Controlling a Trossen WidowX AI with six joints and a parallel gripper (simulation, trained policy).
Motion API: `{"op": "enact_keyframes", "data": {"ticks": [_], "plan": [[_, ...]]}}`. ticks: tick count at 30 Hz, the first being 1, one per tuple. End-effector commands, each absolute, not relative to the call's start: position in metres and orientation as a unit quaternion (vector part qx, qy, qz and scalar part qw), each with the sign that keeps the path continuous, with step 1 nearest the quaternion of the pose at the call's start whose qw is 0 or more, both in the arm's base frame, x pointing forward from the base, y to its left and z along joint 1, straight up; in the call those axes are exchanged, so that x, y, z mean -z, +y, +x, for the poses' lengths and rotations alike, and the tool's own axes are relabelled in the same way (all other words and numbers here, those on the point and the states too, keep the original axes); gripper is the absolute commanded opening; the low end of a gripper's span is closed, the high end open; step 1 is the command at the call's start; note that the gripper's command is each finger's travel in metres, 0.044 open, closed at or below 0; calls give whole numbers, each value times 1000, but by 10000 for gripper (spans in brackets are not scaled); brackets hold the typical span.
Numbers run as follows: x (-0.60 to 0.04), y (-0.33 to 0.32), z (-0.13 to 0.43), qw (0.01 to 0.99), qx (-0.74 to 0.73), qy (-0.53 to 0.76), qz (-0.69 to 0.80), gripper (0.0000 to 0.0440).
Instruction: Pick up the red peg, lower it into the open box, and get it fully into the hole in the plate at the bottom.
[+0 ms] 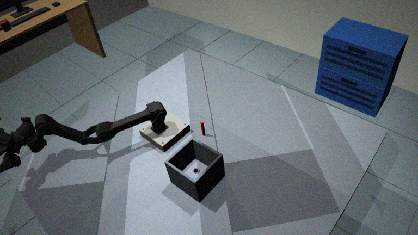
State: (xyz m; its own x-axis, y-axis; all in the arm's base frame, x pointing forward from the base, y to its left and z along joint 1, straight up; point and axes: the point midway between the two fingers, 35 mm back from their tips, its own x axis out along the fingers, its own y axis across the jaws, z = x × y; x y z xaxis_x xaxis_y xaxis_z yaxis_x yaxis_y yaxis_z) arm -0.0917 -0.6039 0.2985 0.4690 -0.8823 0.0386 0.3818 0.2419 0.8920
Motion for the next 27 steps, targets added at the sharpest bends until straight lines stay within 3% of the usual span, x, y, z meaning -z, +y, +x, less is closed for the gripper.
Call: {"op": "enact_keyframes", "data": {"ticks": [1,14,27], "plan": [[-315,-599,-115,722,436,-327,427,440],[-381,-561,-197,682,411,-484,364,440],[-448,-495,-245,671,322,-599,296,440]]}}
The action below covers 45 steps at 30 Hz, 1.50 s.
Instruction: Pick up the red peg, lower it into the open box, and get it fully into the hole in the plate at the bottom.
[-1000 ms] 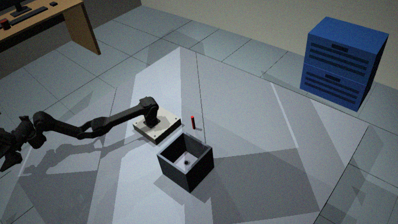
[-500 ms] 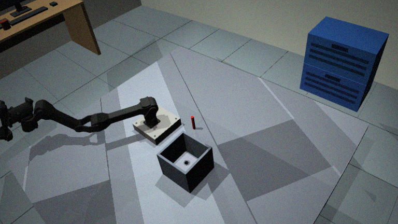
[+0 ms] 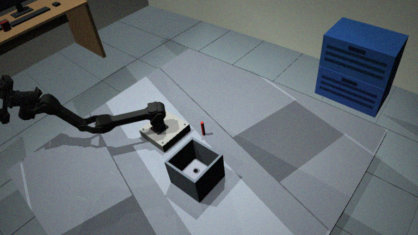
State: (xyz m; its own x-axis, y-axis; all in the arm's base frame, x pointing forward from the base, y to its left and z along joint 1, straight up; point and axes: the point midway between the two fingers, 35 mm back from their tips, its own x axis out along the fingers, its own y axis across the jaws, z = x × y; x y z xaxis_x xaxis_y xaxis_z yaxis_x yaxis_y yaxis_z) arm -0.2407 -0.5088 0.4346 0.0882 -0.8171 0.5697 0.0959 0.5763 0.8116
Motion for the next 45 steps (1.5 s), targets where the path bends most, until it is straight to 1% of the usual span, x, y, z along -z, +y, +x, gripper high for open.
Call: {"op": "enact_keyframes", "data": {"ticks": [1,11,22,34,45], "plan": [[-453,-488,-247,672,313,-605,291,440],[-507,-418,-256,685,214,-653,244,440],[-556,-331,-243,717,98,-660,202,440],[-593,-234,-208,767,-14,-619,167,440],[-608,-151,-159,821,-88,-544,147,440]]}}
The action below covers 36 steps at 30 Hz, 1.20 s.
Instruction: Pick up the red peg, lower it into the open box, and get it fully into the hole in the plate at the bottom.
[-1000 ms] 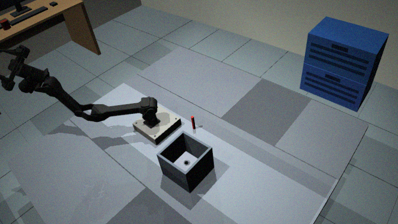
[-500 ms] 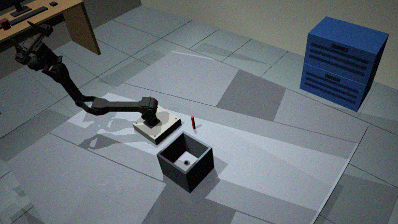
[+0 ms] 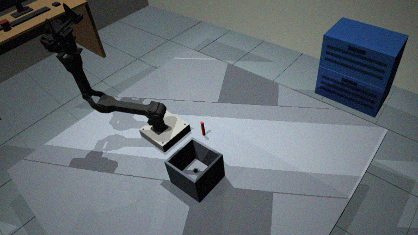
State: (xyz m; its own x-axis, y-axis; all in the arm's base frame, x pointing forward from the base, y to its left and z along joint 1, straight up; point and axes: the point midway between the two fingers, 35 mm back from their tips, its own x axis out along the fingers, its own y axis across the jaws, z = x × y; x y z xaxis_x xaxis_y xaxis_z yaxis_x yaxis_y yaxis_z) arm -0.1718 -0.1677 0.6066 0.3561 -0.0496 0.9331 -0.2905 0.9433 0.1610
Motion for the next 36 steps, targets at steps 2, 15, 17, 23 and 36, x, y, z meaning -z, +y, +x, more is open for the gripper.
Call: {"op": "enact_keyframes", "data": {"ticks": [2,15,17,23,36], "plan": [[-608,-137,-149,831,-98,-528,145,440],[-599,-61,-76,893,-135,-406,138,440],[-595,-52,-64,902,-138,-385,138,440],[-581,-27,-28,926,-140,-320,142,440],[-536,8,50,964,-127,-169,160,440]]}}
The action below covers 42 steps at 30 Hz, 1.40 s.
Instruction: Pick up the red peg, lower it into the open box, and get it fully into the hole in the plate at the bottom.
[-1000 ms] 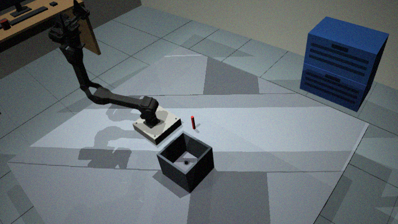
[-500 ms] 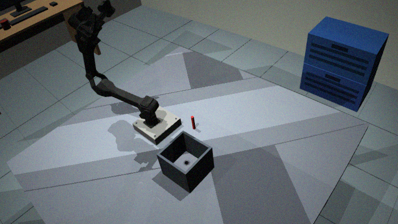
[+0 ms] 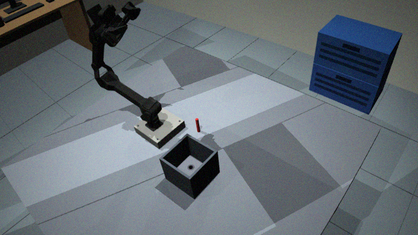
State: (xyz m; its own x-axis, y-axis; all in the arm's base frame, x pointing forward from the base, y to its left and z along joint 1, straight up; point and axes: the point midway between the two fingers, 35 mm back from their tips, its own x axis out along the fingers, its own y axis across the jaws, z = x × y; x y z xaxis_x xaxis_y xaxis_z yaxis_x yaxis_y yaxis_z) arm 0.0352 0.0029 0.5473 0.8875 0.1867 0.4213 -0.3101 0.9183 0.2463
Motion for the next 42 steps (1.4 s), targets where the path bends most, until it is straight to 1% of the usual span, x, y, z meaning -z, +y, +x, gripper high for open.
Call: {"op": "enact_keyframes", "data": {"ticks": [1,12,22,31,42], "plan": [[-532,10,55,966,-125,-157,162,440],[-480,23,113,976,-96,-19,192,440],[-424,26,152,964,-63,111,234,440],[-377,27,175,935,-26,213,283,440],[-324,28,189,879,22,325,349,440]]}}
